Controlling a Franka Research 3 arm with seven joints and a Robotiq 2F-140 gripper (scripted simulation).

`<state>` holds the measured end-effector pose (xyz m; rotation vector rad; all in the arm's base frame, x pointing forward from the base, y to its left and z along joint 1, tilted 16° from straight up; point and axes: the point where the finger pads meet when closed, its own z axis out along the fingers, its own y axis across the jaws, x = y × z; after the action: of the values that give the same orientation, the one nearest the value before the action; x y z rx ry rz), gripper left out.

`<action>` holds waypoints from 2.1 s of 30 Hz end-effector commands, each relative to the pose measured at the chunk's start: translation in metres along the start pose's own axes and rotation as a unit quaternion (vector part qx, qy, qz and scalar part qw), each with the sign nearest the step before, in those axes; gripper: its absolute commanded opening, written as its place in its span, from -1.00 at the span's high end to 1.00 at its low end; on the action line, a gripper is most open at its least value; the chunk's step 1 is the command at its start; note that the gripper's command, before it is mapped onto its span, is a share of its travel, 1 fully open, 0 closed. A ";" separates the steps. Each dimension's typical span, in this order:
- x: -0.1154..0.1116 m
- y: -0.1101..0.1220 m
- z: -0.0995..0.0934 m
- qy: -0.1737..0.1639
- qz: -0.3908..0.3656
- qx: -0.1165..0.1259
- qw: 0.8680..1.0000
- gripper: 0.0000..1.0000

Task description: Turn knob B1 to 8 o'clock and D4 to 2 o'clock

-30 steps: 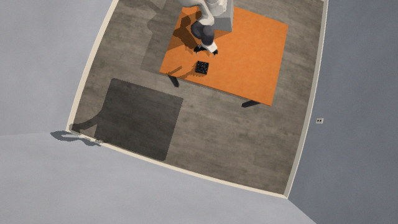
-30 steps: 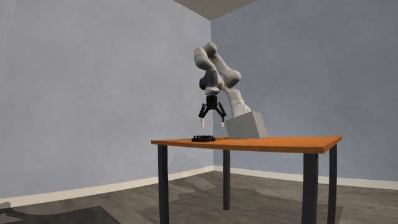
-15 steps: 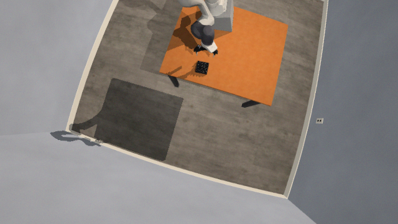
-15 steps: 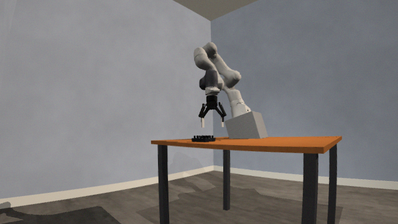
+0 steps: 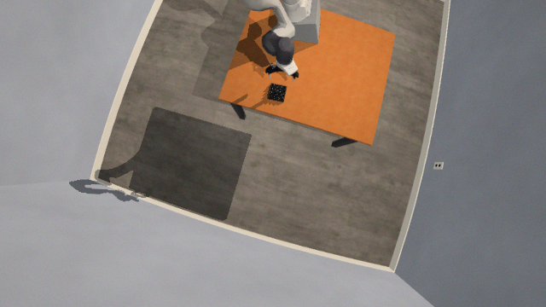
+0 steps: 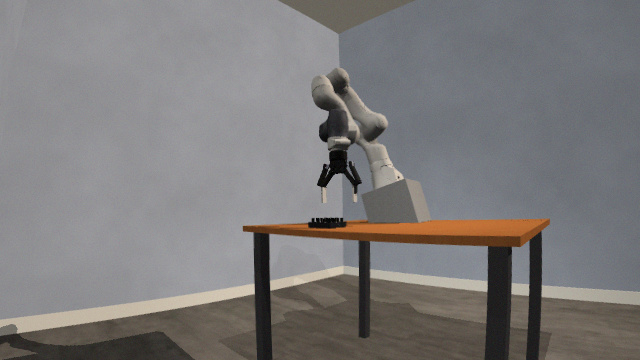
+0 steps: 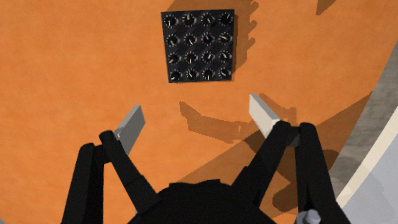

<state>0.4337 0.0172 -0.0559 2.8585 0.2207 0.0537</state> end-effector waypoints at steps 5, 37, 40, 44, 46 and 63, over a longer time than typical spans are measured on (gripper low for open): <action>0.027 -0.003 -0.012 -0.005 0.053 -0.001 0.999 0.77; 0.027 -0.003 -0.012 -0.005 0.053 -0.001 0.999 0.77; 0.027 -0.003 -0.012 -0.005 0.053 -0.001 0.999 0.77; 0.027 -0.003 -0.011 -0.005 0.053 -0.001 0.999 0.77; 0.027 -0.003 -0.011 -0.005 0.053 -0.001 0.999 0.77; 0.027 -0.003 0.002 -0.005 0.053 -0.001 0.999 0.77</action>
<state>0.4591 0.0239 -0.0555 2.8644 0.0777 0.0528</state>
